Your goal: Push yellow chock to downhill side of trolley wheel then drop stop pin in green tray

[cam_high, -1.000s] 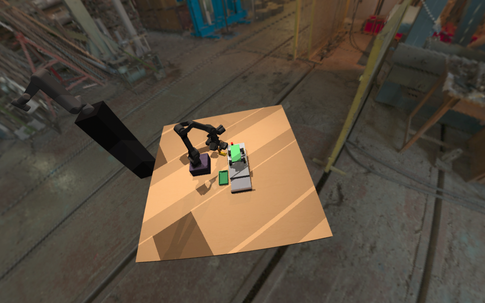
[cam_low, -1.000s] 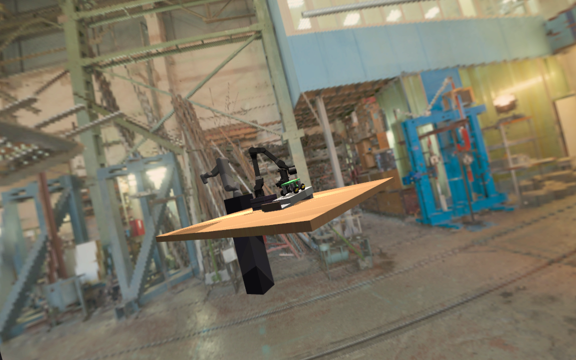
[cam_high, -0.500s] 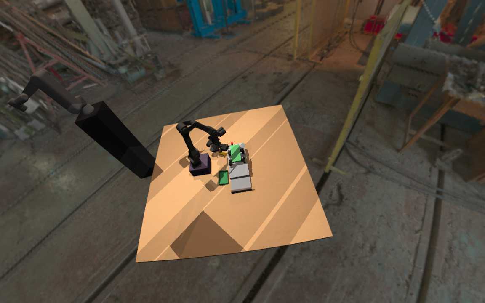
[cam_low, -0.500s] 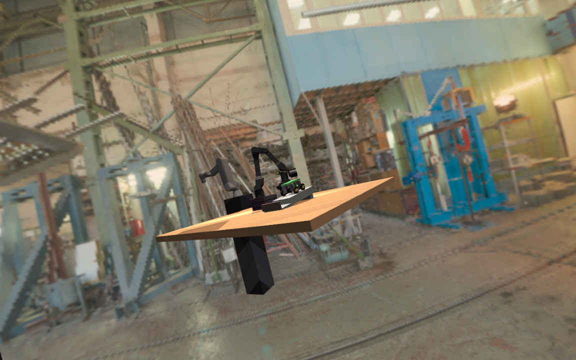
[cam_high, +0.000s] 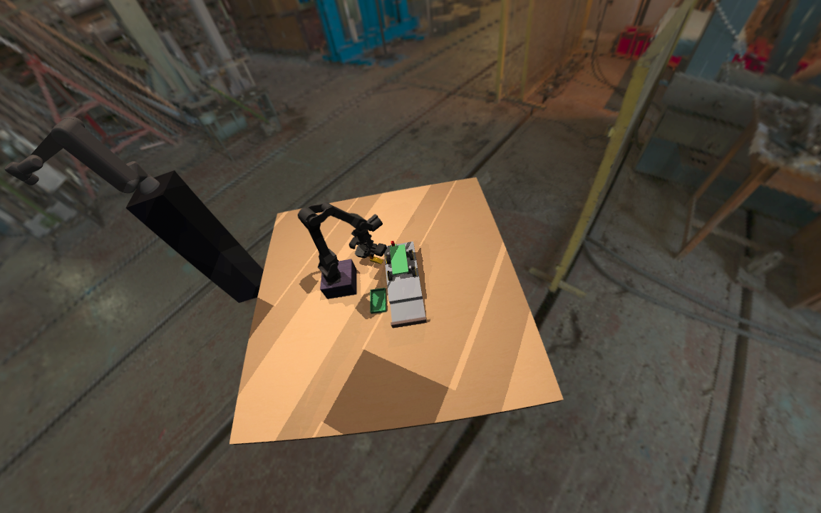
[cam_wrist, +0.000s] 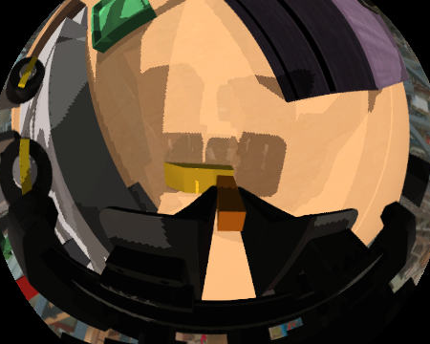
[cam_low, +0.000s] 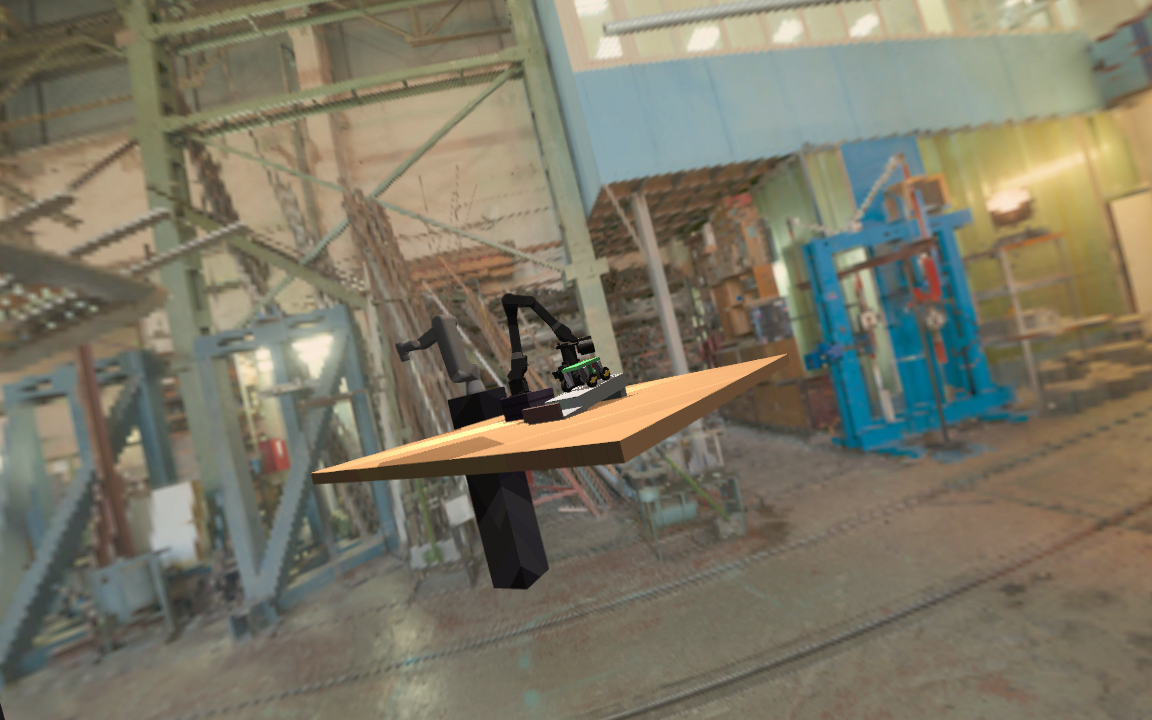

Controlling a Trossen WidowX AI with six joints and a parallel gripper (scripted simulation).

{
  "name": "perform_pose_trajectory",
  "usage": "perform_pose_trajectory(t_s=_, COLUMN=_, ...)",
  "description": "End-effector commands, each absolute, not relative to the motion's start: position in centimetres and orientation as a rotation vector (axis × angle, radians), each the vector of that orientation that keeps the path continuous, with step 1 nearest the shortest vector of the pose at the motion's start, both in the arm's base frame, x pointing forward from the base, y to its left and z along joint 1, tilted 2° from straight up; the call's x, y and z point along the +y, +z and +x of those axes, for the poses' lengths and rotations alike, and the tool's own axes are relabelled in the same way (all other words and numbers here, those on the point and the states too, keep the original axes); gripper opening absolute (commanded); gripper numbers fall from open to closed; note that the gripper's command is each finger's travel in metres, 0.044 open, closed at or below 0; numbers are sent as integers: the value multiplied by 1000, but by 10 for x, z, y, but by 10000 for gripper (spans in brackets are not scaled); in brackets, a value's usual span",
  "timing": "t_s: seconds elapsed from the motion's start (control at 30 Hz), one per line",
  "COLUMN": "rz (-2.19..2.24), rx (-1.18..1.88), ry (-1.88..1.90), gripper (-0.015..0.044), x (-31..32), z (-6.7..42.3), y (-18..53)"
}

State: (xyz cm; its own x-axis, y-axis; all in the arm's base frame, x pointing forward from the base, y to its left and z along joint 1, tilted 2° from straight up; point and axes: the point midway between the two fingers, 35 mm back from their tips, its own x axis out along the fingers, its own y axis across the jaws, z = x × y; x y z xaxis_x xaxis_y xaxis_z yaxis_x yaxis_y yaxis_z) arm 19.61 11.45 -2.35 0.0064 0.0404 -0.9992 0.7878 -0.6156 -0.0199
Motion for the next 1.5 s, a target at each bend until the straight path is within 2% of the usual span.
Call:
perform_pose_trajectory(t_s=0.0, rz=1715, rx=851, ry=-1665, gripper=0, x=115, z=197, y=-15)
perform_pose_trajectory(t_s=1.27, rz=1715, rx=847, ry=-1667, gripper=0, x=109, z=195, y=118)
perform_pose_trajectory(t_s=1.47, rz=1715, rx=847, ry=-1667, gripper=0, x=109, z=195, y=121)
